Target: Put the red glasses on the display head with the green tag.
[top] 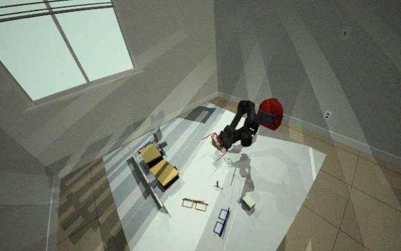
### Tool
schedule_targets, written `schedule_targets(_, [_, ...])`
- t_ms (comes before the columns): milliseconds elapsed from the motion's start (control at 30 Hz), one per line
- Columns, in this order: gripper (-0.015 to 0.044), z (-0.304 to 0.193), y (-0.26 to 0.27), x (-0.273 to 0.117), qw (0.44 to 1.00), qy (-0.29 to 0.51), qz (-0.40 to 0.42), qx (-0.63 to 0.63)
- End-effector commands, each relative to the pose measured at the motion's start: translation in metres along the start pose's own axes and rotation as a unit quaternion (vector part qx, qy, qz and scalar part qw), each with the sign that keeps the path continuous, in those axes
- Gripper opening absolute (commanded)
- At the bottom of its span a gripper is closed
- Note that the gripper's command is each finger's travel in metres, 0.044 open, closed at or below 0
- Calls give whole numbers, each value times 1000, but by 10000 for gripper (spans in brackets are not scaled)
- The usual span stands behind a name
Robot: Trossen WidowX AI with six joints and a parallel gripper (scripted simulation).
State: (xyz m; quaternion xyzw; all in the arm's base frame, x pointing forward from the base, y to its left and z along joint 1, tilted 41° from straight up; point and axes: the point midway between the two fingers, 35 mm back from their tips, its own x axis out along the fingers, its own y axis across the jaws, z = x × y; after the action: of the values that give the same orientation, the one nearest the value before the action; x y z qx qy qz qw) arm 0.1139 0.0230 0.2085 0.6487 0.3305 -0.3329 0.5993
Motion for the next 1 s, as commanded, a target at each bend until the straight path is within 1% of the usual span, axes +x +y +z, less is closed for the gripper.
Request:
schedule_targets(0, [0, 6, -4, -5, 998, 8, 28, 47])
schedule_targets(333, [0, 19, -11, -14, 979, 57, 89, 172])
schedule_targets(667, [0, 34, -16, -16, 936, 129, 127, 302])
schedule_targets(800, [0, 36, -16, -16, 927, 141, 130, 322])
schedule_targets(833, [12, 33, -16, -17, 936, 133, 125, 301])
schedule_targets(967, [0, 33, -16, -17, 936, 133, 125, 301])
